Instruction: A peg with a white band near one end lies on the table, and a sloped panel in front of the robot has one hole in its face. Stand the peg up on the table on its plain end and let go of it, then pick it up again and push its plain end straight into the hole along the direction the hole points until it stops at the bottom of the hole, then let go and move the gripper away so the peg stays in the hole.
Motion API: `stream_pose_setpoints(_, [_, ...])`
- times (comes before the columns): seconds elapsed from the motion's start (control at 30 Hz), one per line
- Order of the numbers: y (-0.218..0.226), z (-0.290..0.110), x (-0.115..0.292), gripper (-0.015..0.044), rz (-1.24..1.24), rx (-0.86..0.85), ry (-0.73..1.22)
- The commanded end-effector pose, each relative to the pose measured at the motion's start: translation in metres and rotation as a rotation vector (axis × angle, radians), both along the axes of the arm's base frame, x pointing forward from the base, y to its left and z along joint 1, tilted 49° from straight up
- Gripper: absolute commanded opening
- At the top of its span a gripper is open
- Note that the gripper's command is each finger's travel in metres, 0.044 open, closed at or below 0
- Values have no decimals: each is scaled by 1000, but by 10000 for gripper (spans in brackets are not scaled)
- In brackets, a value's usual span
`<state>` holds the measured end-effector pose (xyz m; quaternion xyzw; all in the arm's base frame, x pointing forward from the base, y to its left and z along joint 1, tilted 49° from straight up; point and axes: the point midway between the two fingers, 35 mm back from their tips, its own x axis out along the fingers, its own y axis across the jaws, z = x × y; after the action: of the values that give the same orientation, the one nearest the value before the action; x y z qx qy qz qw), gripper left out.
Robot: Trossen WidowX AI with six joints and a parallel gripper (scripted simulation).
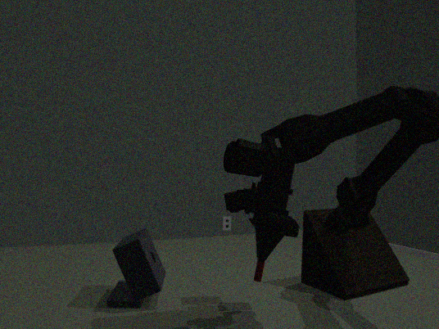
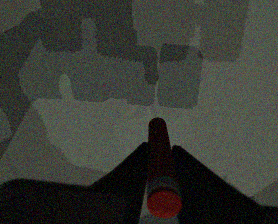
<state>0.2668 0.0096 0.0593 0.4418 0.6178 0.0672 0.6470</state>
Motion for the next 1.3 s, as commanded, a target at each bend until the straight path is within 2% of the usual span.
stream_pose_setpoints(0.0, [-2, -7, 0, 0, -22, -13, 6])
stream_pose_setpoints(1.27, [-23, -46, 13, 0, -234, -111, -18])
